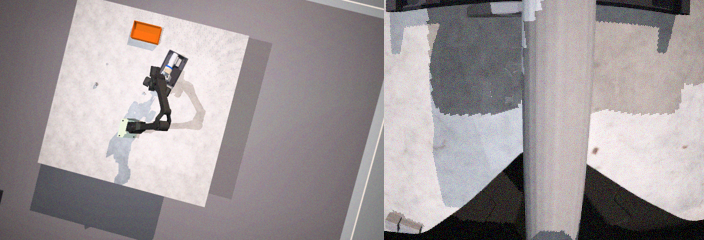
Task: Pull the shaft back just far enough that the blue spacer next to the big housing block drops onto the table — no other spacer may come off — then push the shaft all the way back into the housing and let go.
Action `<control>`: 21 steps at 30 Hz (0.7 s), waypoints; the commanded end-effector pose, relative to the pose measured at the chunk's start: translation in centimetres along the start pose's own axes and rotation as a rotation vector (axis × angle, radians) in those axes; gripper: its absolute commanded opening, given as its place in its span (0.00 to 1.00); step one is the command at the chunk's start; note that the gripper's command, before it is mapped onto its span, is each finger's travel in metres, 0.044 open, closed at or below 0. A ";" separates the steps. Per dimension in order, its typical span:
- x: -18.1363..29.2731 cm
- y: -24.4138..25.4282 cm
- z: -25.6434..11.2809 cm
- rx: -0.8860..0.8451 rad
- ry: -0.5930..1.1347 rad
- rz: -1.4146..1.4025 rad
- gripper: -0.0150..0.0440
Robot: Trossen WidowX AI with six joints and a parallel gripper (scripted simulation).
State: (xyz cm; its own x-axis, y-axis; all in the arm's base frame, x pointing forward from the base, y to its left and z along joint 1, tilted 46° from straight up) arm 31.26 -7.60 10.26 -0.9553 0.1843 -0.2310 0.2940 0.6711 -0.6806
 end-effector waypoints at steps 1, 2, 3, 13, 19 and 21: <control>0.2 0.1 0.1 -0.004 0.005 0.001 0.25; 0.2 0.1 0.1 -0.004 0.005 0.001 0.25; 0.2 0.1 0.1 -0.004 0.006 0.001 0.25; 0.3 0.1 0.1 -0.004 0.006 0.001 0.25; 0.4 0.1 0.1 -0.004 0.006 0.000 0.25; 0.4 0.1 0.1 -0.004 0.006 0.000 0.25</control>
State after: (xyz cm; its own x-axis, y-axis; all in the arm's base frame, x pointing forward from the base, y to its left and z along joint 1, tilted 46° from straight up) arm 31.08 -7.57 10.22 -0.9554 0.1842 -0.2309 0.2939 0.6712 -0.6806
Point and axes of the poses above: the point midway between the two fingers, 35 mm back from their tips, its own z axis out along the fingers, its own y axis across the jaws, x = y × z, the point moved 1 cm from there along -z, back along the fingers, and after that the axes turned 3 degrees about z, right-handed, at the moved point
